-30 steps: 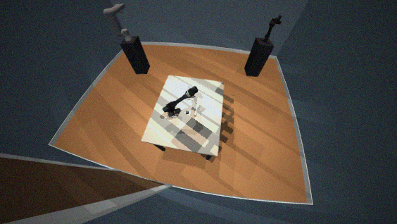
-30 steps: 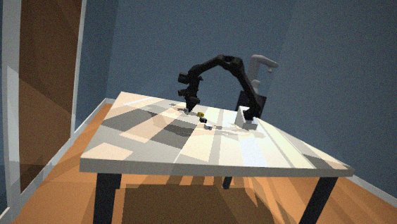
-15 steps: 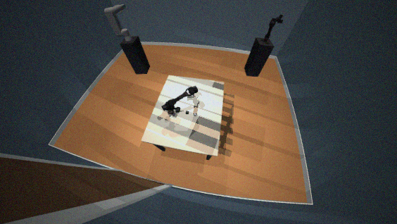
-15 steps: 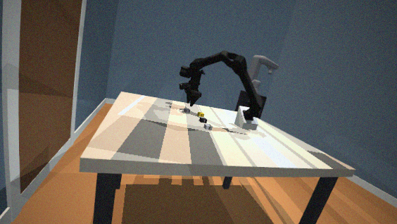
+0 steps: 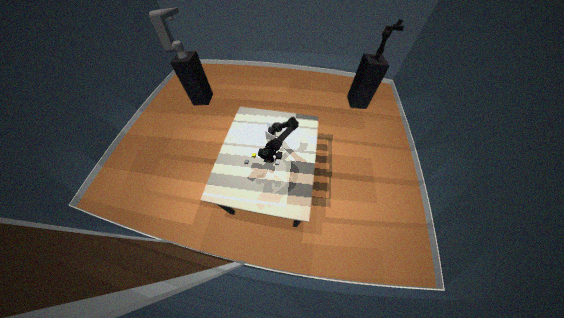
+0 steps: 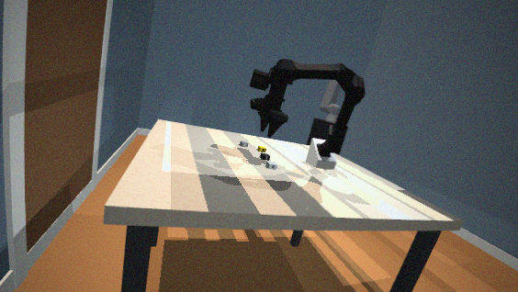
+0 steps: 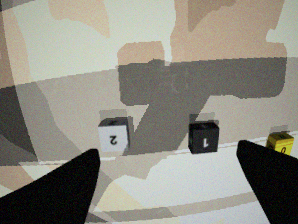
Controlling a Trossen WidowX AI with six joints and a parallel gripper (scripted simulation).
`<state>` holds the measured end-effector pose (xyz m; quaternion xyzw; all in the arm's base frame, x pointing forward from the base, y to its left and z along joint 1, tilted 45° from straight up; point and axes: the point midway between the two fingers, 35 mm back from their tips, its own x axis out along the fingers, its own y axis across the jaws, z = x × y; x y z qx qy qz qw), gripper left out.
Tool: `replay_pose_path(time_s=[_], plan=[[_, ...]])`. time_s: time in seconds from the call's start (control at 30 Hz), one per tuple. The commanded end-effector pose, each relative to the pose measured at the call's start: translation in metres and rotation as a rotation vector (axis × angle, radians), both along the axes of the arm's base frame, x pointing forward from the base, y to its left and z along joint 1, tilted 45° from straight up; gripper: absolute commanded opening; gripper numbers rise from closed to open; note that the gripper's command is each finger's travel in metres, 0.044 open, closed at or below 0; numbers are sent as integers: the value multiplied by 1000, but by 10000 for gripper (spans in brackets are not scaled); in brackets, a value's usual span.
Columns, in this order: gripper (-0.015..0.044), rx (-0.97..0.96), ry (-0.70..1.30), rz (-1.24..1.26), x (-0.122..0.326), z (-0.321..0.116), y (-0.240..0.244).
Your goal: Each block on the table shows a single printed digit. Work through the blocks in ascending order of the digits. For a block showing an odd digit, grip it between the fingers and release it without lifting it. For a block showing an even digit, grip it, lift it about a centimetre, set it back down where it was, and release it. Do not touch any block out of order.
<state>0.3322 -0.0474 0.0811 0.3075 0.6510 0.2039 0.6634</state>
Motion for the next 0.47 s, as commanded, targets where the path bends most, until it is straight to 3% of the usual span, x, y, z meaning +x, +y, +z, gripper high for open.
replay_pose_path(time_s=[0.0,0.2,0.43], plan=[[400,17,13,-1,-22,47,42],[400,40,15,6,-66,103,93],[400,41,15,7,-69,105,95]])
